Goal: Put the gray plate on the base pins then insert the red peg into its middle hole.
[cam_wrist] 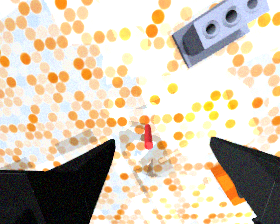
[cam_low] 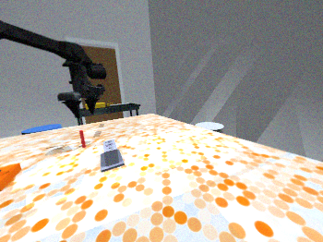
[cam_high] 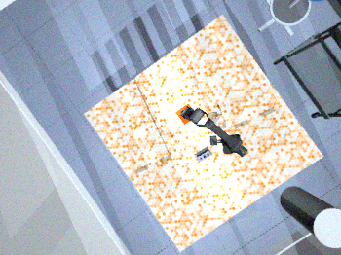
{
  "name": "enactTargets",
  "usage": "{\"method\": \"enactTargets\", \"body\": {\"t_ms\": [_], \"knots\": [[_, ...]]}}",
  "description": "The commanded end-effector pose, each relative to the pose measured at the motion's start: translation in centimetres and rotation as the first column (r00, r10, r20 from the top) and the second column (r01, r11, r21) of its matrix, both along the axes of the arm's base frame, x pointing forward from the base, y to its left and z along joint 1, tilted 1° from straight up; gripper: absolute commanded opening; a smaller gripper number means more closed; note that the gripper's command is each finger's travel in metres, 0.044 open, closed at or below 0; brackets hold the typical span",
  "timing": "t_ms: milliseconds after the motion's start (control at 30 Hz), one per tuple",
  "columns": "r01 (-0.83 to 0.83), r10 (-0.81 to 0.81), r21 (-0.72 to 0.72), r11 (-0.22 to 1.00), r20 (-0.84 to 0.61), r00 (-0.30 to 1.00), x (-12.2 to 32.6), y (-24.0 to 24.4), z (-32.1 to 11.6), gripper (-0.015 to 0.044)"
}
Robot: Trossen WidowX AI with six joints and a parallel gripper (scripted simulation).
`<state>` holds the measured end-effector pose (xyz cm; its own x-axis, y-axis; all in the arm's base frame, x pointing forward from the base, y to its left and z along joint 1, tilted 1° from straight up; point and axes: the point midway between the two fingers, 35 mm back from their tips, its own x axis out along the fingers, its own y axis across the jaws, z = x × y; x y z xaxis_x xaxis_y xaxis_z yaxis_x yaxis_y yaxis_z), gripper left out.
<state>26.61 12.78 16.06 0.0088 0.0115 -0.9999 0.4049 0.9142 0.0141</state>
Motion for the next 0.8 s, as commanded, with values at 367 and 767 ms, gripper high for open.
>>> {"method": "enactTargets", "body": {"t_ms": [367, 767], "knots": [[0.54, -0.539, 0.007, 0.842, -0.018, 0.842, -3.5, 2.6, -0.3, 0.044], [0.54, -0.539, 0.007, 0.842, -0.018, 0.842, -3.5, 2.7, -3.8, 0.044]]}}
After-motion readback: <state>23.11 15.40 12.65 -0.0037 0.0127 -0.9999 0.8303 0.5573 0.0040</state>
